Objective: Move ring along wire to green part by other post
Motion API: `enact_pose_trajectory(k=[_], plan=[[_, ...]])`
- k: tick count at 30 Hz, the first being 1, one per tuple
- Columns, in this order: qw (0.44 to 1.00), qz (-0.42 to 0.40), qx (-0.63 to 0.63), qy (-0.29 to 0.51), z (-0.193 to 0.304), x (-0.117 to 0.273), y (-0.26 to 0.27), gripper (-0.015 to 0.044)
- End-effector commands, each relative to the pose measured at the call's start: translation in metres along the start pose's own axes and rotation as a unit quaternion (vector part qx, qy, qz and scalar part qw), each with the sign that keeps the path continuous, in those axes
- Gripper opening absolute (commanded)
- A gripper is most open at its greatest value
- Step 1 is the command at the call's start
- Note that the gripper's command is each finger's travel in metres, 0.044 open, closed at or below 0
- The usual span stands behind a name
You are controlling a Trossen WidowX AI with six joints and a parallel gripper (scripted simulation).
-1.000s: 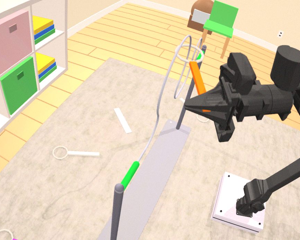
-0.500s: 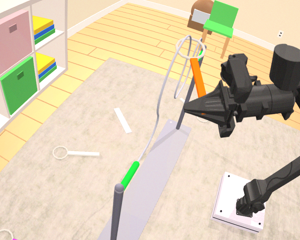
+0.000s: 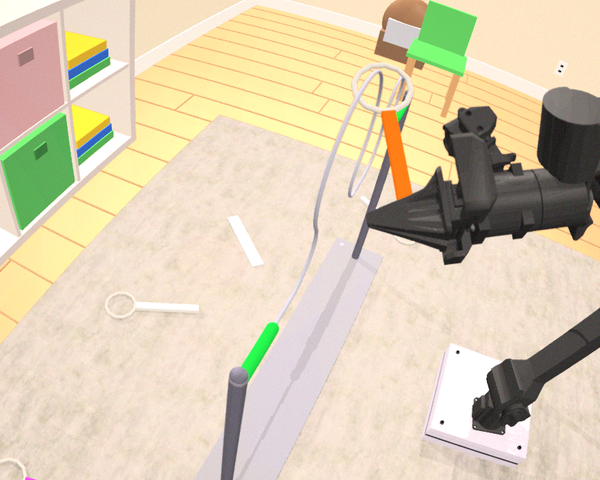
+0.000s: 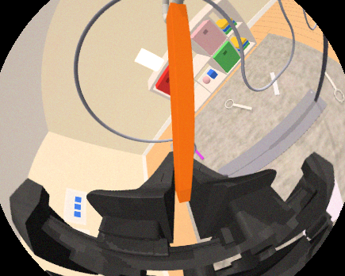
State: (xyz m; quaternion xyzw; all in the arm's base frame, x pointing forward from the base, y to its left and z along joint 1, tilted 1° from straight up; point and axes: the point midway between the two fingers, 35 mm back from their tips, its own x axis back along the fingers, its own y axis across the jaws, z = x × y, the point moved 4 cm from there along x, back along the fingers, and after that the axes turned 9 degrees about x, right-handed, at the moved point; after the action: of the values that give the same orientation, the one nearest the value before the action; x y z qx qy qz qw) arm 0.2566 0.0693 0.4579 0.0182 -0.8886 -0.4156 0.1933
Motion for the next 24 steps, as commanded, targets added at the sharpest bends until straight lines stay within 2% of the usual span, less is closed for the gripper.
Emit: enact_pose_trajectory(k=[1,24], plan=[[1.0,0.013,0.021,-0.001,-0.0001,-0.0022,-0.0002,-0.015],[0.986,0.083,0.144,-0.006,0.0012,-0.0032,-0.0063,-0.015]])
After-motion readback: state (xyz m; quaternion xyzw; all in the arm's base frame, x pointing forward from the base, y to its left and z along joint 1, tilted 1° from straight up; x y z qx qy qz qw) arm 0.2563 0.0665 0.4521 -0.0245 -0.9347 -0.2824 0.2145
